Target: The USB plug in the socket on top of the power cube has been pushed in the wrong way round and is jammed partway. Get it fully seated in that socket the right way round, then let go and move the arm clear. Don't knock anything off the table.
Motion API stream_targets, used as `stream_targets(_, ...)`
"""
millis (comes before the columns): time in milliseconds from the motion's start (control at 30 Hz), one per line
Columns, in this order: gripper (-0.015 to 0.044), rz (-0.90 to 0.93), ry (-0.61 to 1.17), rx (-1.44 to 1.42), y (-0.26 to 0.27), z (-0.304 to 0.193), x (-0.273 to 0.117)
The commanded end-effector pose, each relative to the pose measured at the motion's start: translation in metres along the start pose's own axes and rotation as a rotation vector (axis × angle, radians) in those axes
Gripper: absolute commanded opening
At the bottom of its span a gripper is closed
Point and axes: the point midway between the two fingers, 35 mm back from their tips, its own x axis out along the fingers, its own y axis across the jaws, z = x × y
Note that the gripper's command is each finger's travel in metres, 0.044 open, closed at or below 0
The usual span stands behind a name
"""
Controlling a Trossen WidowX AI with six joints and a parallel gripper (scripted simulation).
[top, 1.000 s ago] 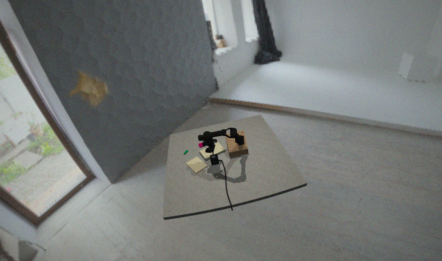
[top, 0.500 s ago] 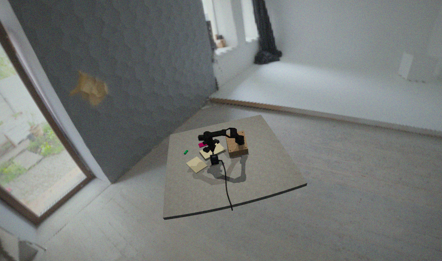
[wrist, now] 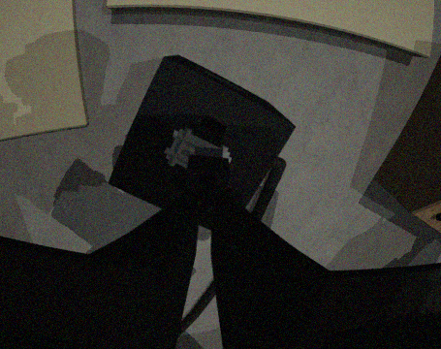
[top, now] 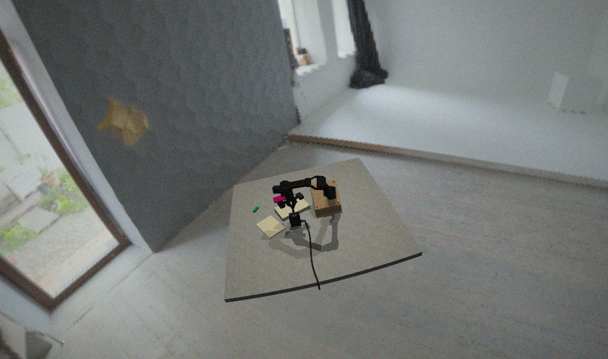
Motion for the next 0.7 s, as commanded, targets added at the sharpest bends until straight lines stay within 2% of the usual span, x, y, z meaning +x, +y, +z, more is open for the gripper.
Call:
stream_targets(0, 0.0, 0.0, -0.001, 0.09, 0.0, 0.0002, 0.0001)
stream_targets(400, 0.0, 0.0, -0.001, 0.4, 0.0, 0.0002, 0.0001)
stream_targets(667, 0.0, 0.0, -0.001, 0.418, 0.0, 0.0002, 0.0001)
